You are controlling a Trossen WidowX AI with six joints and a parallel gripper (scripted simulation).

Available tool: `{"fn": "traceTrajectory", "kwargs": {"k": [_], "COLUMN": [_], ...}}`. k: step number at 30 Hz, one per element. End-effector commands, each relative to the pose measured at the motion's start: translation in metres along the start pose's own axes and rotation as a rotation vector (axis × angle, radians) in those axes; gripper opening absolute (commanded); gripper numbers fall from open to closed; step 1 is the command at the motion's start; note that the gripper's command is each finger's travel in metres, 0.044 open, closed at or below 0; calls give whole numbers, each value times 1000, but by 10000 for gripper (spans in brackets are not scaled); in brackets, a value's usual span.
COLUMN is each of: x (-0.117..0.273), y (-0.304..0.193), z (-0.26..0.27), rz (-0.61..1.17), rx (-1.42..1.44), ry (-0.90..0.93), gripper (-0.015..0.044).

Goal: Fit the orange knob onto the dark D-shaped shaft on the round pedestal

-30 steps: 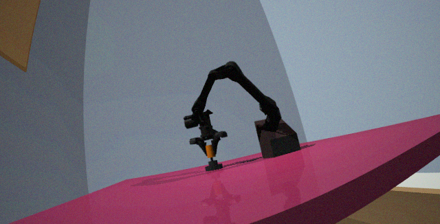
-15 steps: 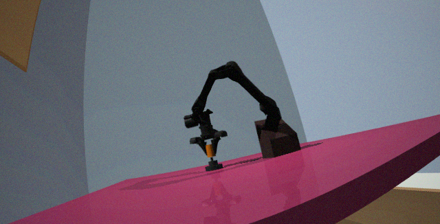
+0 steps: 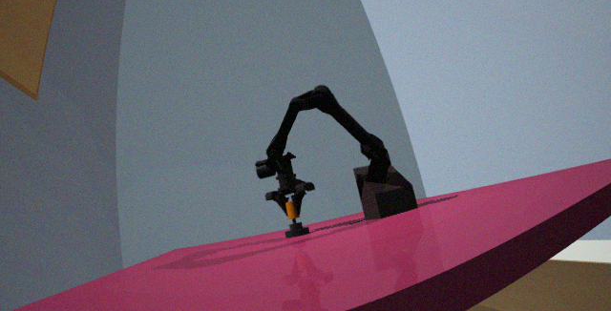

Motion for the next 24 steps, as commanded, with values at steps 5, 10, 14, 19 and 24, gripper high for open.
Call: {"fn": "traceTrajectory", "kwargs": {"k": [5, 10, 14, 19, 24], "x": [-2, -4, -9, -13, -18], "y": [0, 0, 1, 0, 0], "z": [0, 0, -1, -1, -1], "rz": [1, 1, 2, 2, 2], "rx": [-8, -6, -2, -2, -2], "ry": [0, 0, -1, -1, -1], "gripper": [0, 0, 0, 0, 0]}}
Point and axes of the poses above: the point midway between the two fingers, 35 mm back from their tips, its own x axis back along the fingers, its own z axis across the jaws, y = z × x, the point moved 6 cm from there along x, back along the fingers, and after that the axes turned 8 degrees about -x, right-handed, at the moved point
